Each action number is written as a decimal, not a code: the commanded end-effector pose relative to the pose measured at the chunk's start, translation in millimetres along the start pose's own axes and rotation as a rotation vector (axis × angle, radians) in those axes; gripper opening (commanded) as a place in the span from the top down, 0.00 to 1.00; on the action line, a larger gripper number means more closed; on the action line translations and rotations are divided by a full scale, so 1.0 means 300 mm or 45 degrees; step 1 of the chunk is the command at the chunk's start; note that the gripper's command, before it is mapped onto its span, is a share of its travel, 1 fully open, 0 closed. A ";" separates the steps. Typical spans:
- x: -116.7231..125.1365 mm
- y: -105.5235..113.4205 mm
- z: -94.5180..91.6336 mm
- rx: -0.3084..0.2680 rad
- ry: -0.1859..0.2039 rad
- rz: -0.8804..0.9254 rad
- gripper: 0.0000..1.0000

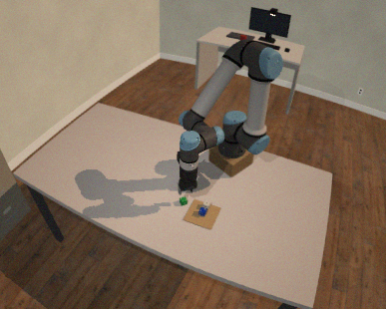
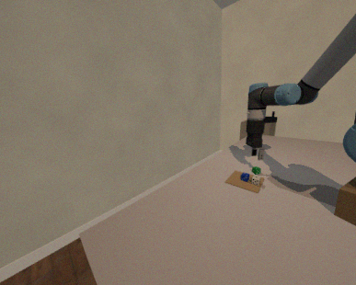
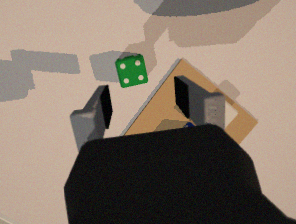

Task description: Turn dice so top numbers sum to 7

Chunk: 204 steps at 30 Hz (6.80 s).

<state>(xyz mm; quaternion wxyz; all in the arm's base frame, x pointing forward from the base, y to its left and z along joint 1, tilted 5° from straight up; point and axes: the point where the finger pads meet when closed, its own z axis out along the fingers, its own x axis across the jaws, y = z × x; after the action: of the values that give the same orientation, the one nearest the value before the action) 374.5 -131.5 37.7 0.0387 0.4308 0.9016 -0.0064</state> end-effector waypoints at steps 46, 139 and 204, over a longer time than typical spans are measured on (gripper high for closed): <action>-0.021 -0.030 0.001 -0.009 0.000 -0.122 0.13; -0.022 -0.033 0.175 -0.009 0.000 -0.122 0.13; -0.022 -0.032 0.295 -0.009 0.000 -0.122 0.13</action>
<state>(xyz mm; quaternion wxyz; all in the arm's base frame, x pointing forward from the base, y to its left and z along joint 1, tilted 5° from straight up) 376.5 -146.4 -50.5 0.0390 0.3869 0.9213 -0.0049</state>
